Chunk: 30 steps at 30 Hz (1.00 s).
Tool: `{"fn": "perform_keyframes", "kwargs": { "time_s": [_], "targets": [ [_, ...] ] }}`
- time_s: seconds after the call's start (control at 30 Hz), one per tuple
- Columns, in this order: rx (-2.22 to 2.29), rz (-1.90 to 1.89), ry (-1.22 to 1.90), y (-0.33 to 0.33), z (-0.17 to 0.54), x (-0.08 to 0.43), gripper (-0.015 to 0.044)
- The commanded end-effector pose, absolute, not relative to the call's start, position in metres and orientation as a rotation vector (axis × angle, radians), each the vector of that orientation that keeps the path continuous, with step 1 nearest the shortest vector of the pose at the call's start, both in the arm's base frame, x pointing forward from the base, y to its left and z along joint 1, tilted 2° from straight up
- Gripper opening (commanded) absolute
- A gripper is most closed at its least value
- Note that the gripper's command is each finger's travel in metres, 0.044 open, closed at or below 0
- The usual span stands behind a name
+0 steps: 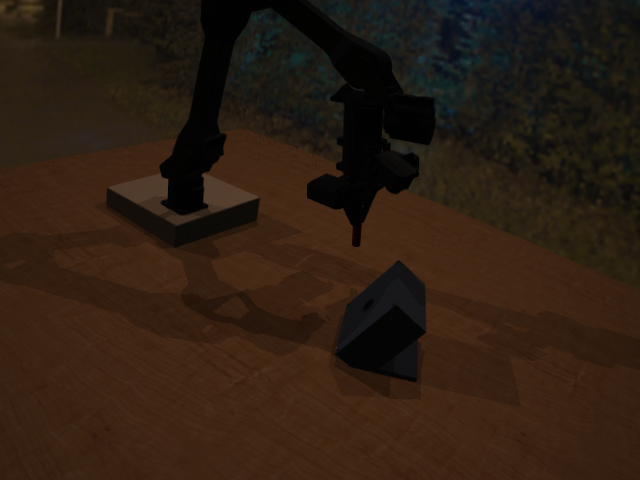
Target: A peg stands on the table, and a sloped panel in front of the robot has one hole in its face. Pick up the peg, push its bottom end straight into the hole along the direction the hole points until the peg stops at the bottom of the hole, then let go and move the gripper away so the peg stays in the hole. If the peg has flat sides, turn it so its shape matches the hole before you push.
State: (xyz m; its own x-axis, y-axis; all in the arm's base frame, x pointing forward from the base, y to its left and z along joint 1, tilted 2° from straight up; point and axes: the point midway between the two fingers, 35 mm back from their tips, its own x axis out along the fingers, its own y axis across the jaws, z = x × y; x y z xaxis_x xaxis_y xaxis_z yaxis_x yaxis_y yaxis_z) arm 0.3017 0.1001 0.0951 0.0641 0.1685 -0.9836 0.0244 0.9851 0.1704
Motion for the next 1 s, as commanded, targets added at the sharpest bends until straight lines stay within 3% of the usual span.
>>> {"fn": "perform_keyframes", "kwargs": {
  "time_s": [0.0,0.97],
  "targets": [
    [0.171,0.123,1.491,0.098,0.096,0.303,0.0],
    [0.306,0.16,1.406,0.069,0.092,0.314,0.0]
  ]
}}
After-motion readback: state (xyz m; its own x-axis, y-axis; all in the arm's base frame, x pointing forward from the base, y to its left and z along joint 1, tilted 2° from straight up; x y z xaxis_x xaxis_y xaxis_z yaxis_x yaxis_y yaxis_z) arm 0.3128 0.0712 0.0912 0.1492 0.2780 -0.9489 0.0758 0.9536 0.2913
